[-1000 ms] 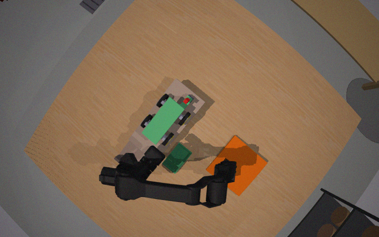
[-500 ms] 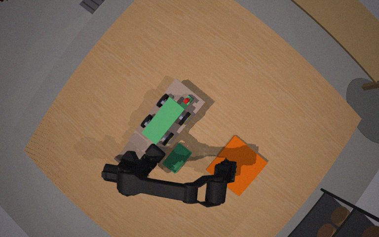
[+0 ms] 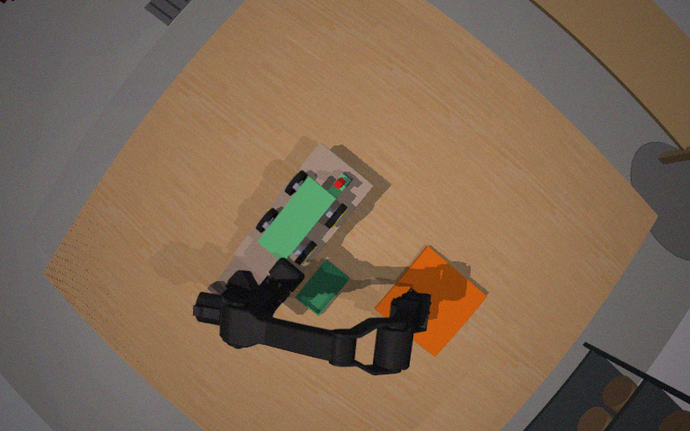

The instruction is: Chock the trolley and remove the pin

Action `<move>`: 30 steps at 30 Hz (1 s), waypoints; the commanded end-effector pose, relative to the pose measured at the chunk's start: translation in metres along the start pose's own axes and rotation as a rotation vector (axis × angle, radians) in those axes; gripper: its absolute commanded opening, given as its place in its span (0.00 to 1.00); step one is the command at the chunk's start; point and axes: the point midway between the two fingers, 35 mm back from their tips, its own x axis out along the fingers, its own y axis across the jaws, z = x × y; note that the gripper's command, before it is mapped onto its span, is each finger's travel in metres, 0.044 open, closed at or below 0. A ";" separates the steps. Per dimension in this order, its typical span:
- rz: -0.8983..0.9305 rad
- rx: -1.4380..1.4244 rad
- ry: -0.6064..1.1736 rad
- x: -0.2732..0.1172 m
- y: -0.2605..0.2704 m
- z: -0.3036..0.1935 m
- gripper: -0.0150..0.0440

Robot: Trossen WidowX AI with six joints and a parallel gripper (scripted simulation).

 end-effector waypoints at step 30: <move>-0.009 -0.003 0.003 0.005 -0.027 0.000 0.25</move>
